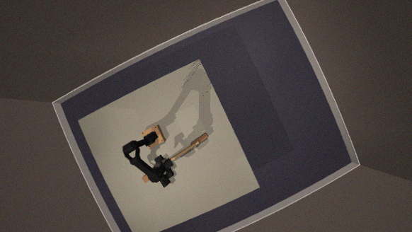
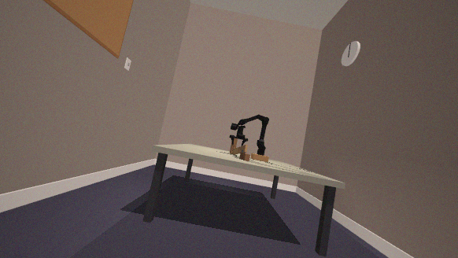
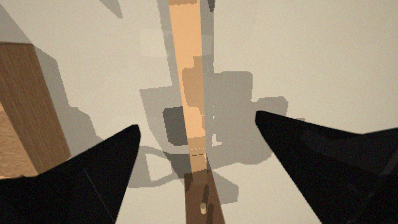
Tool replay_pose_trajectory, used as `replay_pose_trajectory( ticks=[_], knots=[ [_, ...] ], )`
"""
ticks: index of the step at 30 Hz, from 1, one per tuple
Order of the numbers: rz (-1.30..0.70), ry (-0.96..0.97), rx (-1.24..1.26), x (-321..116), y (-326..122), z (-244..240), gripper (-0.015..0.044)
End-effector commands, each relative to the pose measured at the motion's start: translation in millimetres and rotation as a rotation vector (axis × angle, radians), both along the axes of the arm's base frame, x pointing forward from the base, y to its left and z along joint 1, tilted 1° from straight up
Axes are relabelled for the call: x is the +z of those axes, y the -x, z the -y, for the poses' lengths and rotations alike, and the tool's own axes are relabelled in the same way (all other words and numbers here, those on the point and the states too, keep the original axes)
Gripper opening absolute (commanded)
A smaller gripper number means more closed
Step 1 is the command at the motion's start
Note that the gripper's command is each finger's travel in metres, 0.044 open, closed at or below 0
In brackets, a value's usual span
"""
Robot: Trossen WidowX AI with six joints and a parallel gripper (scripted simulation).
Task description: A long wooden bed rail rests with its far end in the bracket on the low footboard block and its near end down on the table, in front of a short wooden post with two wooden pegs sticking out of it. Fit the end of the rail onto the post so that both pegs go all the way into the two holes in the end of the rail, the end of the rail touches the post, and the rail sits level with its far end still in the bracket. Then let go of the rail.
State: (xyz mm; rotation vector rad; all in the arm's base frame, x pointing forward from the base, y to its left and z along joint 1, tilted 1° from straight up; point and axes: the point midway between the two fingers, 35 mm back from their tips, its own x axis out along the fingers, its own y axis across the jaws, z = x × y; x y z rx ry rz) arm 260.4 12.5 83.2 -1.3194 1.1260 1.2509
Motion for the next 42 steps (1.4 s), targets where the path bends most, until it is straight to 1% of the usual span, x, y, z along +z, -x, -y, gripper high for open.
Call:
replay_pose_trajectory(
  ticks=[1, 40, 42],
  knots=[
    [-0.011, 0.004, 0.009, -8.4, 0.4, -0.1, 0.044],
    [-0.011, 0.004, 0.009, -68.1, -0.4, 0.4, 0.044],
    [-0.011, 0.004, 0.009, -68.1, -0.4, 0.4, 0.0387]
  ],
)
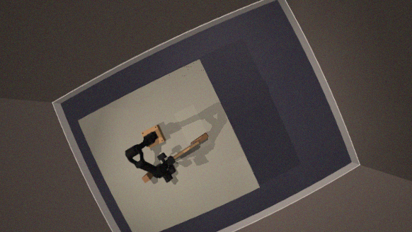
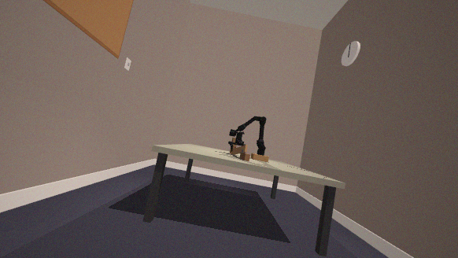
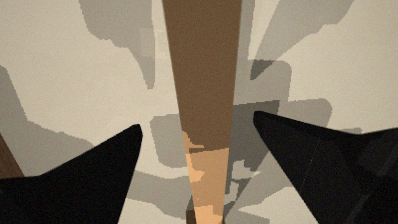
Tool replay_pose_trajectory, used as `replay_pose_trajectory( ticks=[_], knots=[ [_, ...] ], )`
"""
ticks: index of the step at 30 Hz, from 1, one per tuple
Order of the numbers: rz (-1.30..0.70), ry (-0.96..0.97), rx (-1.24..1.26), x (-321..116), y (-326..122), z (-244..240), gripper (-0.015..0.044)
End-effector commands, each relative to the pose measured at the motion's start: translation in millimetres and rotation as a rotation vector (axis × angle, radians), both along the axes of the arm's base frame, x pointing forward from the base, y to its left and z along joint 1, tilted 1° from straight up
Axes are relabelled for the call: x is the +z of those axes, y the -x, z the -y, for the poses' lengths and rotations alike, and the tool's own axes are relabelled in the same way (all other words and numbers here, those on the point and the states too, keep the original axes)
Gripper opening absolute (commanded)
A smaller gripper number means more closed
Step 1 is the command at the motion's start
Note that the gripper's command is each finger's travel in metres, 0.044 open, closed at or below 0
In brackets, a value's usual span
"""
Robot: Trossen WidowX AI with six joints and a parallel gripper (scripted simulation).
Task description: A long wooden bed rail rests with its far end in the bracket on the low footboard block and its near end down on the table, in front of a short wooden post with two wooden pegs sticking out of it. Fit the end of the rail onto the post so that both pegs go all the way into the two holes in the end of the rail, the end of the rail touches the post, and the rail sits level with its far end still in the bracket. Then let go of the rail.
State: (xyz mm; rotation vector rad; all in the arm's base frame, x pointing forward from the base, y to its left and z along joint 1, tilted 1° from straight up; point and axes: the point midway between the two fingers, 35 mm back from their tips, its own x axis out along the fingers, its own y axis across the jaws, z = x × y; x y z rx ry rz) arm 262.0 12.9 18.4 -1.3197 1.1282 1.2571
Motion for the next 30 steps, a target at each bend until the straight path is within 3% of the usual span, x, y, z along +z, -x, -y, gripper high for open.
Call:
replay_pose_trajectory(
  ticks=[1, 13, 20, 30],
  knots=[
    [-0.006, 0.004, 0.006, -3.3, 1.2, 0.7, 0.0361],
    [-0.006, 0.004, 0.006, -3.3, 1.2, 0.7, 0.0046],
    [-0.006, 0.004, 0.006, -3.3, 1.2, 0.7, 0.0],
    [-0.006, 0.004, 0.006, -3.3, 1.2, 0.7, 0.0]
  ],
)
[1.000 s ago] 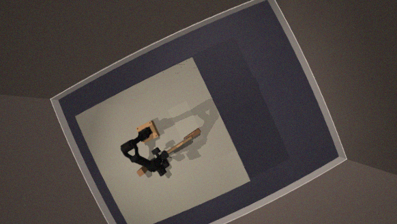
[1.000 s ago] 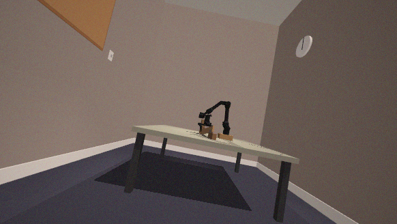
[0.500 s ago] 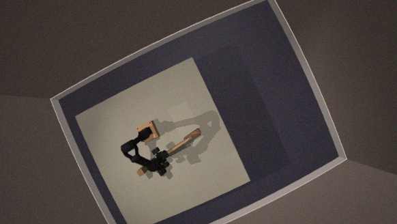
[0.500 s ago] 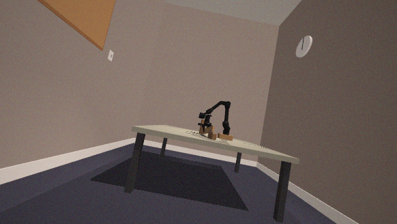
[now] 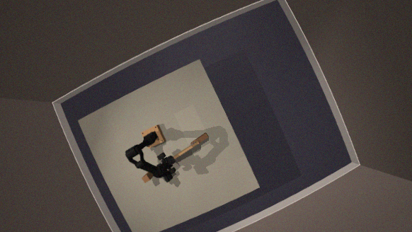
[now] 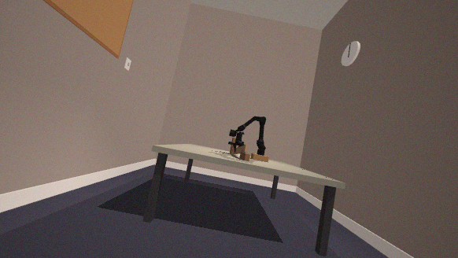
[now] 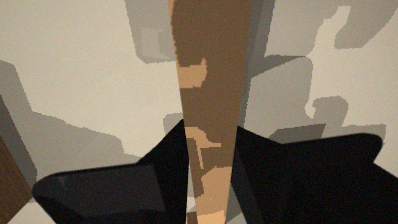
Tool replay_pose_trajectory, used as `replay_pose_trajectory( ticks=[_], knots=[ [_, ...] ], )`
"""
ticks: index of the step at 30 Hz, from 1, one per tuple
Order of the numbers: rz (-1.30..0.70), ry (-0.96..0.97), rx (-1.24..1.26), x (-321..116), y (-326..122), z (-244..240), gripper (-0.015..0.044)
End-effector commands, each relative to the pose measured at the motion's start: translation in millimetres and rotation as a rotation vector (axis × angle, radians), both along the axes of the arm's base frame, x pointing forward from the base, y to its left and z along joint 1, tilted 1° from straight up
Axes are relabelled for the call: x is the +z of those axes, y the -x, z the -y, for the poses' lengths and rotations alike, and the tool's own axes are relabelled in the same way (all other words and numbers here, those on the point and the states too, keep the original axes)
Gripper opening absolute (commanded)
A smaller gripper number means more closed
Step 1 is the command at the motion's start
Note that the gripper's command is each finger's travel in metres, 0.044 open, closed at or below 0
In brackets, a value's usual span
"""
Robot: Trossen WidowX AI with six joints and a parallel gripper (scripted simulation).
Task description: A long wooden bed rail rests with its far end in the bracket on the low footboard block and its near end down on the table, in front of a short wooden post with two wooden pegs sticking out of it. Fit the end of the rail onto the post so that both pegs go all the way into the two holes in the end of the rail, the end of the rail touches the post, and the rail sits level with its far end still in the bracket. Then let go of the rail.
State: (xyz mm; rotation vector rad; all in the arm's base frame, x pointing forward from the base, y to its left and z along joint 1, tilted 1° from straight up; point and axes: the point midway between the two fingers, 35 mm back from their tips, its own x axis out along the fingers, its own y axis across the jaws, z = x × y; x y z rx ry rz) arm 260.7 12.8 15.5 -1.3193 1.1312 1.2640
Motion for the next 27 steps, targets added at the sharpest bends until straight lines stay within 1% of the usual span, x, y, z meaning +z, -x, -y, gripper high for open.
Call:
replay_pose_trajectory(
  ticks=[1, 27],
  knots=[
    [0.0, 0.003, 0.003, -0.4, -0.1, 0.6, 0.0],
    [0.0, 0.003, 0.003, 12.7, -2.3, -0.6, 0.0]
  ],
)
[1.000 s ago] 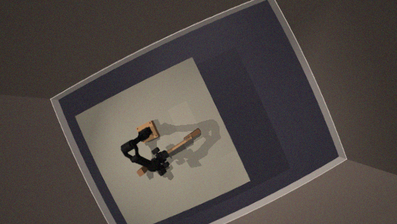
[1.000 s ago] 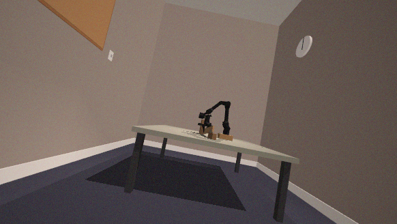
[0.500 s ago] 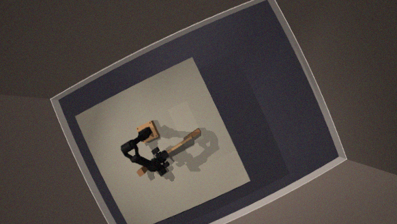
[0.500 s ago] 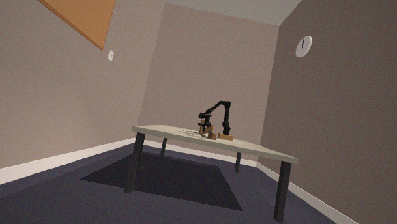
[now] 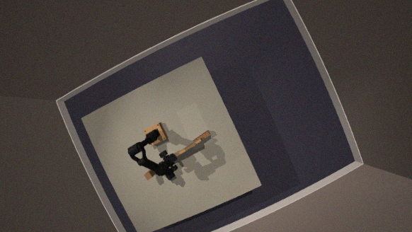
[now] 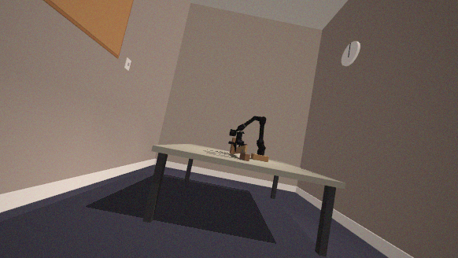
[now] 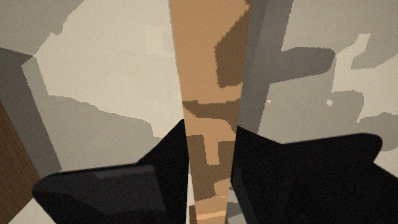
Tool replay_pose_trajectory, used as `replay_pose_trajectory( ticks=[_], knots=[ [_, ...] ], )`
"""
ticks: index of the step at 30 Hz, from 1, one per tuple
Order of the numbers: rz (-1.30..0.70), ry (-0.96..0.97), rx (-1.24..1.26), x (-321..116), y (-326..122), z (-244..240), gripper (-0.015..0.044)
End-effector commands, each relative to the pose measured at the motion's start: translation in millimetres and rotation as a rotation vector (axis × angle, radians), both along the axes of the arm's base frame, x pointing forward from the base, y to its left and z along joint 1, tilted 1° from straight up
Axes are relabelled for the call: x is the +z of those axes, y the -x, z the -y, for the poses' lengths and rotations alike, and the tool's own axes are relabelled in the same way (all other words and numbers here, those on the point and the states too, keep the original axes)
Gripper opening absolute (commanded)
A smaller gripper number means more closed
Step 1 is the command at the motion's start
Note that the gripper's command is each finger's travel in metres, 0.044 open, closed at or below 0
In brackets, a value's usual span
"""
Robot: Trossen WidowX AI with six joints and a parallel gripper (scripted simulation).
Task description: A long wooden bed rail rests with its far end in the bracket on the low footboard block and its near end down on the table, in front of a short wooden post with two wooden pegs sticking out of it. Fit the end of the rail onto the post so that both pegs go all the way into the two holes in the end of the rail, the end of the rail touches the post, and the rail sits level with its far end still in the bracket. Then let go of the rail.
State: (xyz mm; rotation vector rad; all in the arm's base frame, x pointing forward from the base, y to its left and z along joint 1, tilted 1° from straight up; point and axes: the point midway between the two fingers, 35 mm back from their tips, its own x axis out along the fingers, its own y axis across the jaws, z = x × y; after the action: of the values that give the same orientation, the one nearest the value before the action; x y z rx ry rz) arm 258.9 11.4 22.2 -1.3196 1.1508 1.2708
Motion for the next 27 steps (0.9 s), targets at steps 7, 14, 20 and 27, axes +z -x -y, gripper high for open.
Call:
replay_pose_trajectory(
  ticks=[7, 14, 20, 27],
  knots=[
    [0.016, -0.008, 0.003, 9.6, -5.1, -2.1, 0.0],
    [0.016, -0.008, 0.003, 13.1, -5.8, -2.3, 0.0],
    [0.016, -0.008, 0.003, 16.2, -6.2, -2.3, 0.0],
    [0.016, -0.008, 0.003, 19.7, -6.4, -2.4, 0.0]
  ],
)
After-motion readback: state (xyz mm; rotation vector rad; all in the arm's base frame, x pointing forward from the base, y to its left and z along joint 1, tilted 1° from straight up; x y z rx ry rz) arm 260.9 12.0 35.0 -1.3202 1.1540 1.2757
